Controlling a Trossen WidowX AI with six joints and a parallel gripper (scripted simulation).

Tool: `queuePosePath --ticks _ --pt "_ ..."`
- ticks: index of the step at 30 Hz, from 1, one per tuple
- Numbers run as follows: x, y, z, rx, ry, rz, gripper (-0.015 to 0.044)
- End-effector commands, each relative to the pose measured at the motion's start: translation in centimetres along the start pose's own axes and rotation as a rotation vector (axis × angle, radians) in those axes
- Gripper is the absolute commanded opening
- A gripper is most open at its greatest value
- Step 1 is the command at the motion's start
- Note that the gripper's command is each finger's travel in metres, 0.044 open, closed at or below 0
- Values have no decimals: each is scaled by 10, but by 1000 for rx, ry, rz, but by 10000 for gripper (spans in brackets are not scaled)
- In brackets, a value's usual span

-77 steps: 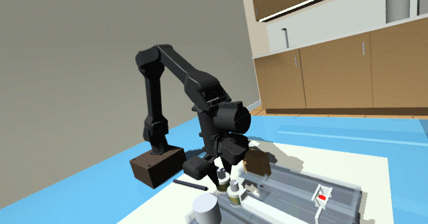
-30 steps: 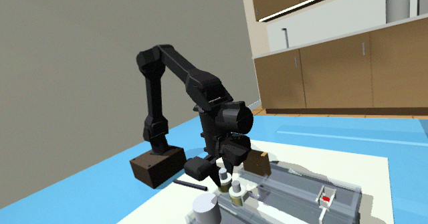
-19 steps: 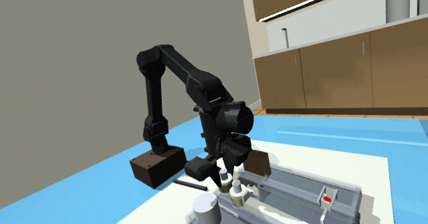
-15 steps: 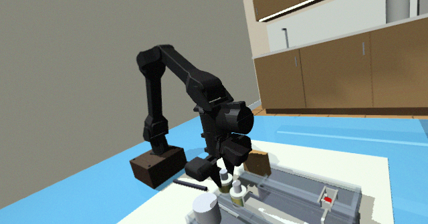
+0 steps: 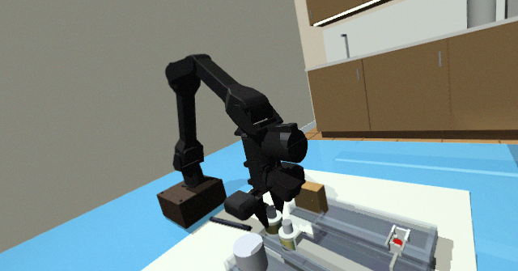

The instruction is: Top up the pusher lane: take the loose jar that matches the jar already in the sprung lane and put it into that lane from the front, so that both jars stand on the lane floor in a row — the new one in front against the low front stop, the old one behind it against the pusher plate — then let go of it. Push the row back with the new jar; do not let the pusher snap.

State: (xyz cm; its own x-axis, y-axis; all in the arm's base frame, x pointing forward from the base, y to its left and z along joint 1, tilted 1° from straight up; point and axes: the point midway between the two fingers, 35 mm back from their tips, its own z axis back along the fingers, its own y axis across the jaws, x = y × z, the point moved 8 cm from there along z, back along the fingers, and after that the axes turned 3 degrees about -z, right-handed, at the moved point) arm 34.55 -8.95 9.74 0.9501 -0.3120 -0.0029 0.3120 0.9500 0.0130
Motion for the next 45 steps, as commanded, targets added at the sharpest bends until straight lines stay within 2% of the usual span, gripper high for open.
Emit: queuePosePath --ticks 1,45 --pt "5 0 -2 -3 -30 -2 0" --pt "3 0 -17 -3 -30 -2 0"
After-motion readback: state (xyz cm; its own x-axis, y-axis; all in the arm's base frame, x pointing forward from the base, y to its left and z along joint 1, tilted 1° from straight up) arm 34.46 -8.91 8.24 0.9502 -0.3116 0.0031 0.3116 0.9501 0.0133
